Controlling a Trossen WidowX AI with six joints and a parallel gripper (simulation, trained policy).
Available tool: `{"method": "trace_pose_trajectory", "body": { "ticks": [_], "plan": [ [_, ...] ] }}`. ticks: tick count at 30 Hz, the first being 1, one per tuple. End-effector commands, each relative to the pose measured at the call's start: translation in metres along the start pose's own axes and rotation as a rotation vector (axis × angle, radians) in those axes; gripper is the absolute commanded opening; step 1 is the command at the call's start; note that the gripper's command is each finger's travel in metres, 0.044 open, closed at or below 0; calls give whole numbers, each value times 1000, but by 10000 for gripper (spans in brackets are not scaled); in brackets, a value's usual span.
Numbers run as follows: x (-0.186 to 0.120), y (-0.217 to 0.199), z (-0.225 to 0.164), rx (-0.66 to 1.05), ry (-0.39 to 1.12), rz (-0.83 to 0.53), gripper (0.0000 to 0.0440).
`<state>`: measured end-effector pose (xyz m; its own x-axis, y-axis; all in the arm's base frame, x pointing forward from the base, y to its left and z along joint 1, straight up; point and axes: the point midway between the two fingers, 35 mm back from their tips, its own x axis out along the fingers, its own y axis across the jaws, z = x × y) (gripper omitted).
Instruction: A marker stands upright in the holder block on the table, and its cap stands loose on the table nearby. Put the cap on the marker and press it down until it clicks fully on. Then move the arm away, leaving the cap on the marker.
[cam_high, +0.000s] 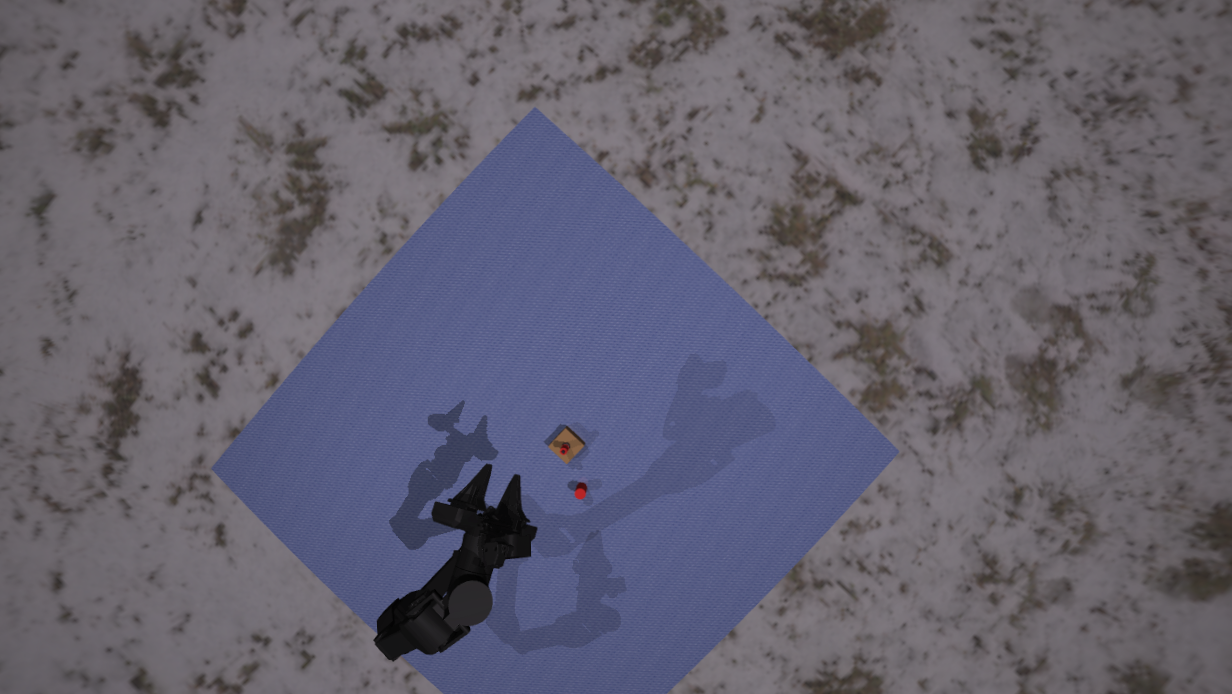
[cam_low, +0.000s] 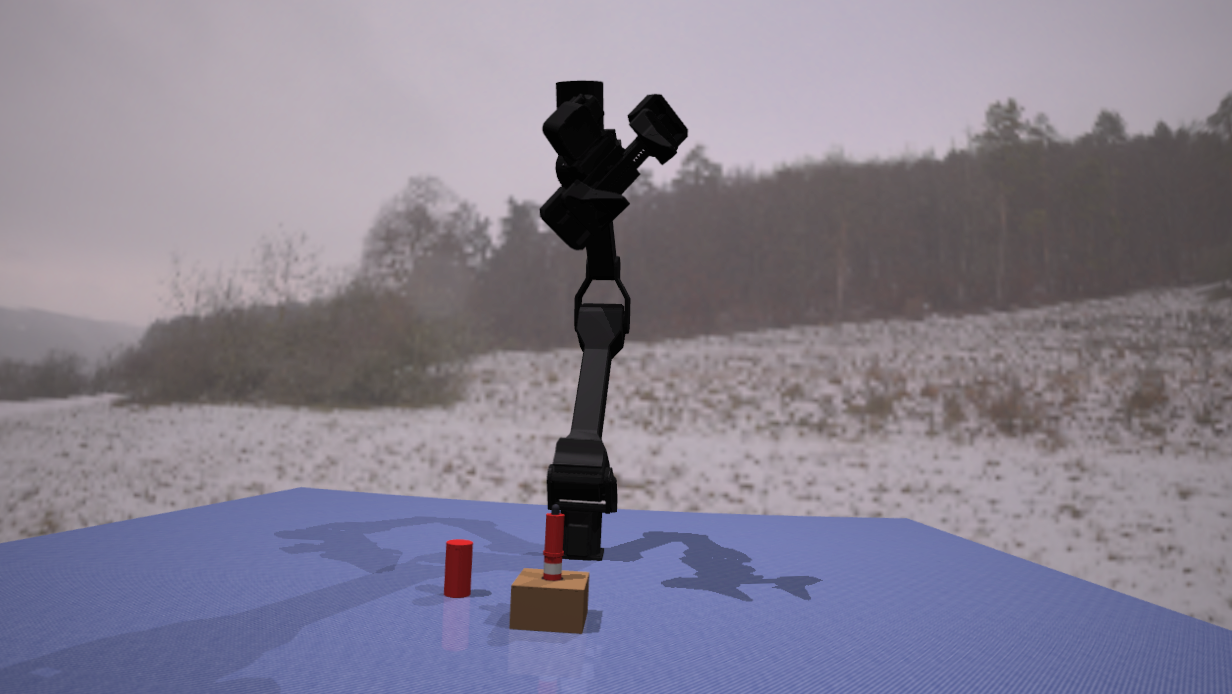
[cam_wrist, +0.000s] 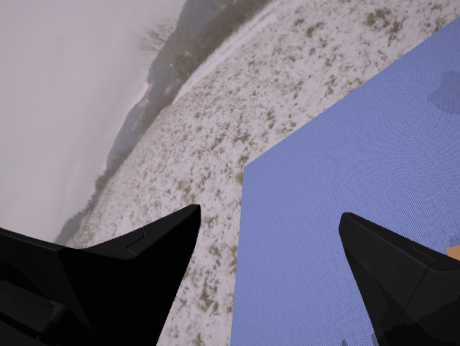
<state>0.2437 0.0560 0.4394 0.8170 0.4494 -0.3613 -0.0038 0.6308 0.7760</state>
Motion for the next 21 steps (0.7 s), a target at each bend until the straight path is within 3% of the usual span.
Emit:
{"method": "trace_pose_trajectory", "body": {
  "ticks": [1,21],
  "plan": [
    [6,-11,-2,14,28,-32,335],
    [22,-68,-9,91,132,-214,333]
  ]
}}
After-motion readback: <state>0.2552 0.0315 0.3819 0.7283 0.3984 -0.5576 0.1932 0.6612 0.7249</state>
